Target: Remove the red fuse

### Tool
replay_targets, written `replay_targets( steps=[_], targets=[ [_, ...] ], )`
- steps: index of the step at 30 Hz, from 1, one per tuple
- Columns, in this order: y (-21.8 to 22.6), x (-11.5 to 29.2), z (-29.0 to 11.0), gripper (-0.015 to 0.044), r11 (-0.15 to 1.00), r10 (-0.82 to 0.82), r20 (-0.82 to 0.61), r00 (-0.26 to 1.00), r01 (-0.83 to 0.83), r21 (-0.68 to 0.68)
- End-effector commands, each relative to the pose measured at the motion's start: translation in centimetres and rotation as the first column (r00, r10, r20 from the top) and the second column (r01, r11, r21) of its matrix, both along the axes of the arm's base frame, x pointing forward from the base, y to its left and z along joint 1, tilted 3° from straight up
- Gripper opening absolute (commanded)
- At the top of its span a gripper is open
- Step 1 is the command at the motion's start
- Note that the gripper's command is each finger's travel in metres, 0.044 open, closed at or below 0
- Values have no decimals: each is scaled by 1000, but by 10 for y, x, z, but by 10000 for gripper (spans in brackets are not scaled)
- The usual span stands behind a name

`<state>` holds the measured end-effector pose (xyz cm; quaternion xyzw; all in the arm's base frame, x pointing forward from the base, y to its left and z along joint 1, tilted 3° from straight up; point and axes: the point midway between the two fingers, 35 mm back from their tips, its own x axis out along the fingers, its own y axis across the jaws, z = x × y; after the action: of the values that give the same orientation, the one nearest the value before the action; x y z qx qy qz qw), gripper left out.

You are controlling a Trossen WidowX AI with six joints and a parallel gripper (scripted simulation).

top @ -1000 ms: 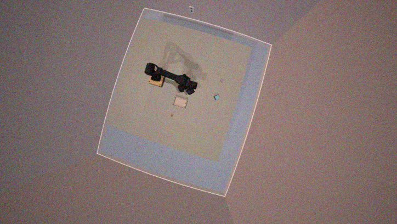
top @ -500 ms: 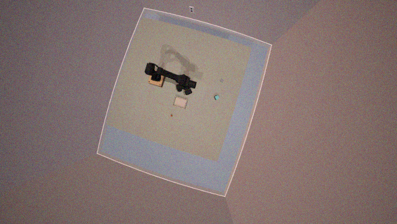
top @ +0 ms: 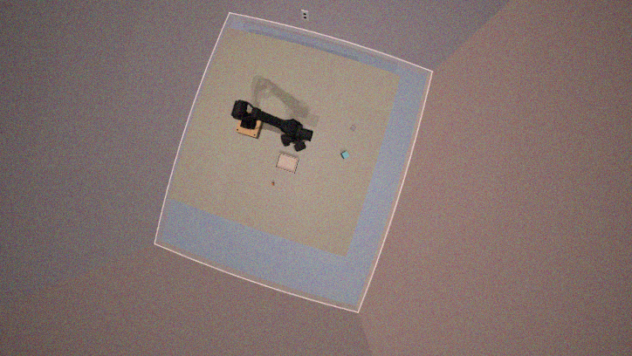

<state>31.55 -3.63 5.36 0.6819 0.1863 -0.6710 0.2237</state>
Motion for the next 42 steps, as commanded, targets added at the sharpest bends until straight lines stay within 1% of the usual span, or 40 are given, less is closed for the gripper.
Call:
replay_targets(
  steps=[1,16,30,42],
  targets=[
    [-1,-1,-6,71,1000,-2,-4,1000,2,-5],
    [-2,-1,-20,71,1000,-2,-4,1000,2,-5],
    [-2,-1,-21,71,1000,-2,-4,1000,2,-5],
    [-3,-1,-31,71,1000,-2,-5,1000,2,-5]
  ],
)
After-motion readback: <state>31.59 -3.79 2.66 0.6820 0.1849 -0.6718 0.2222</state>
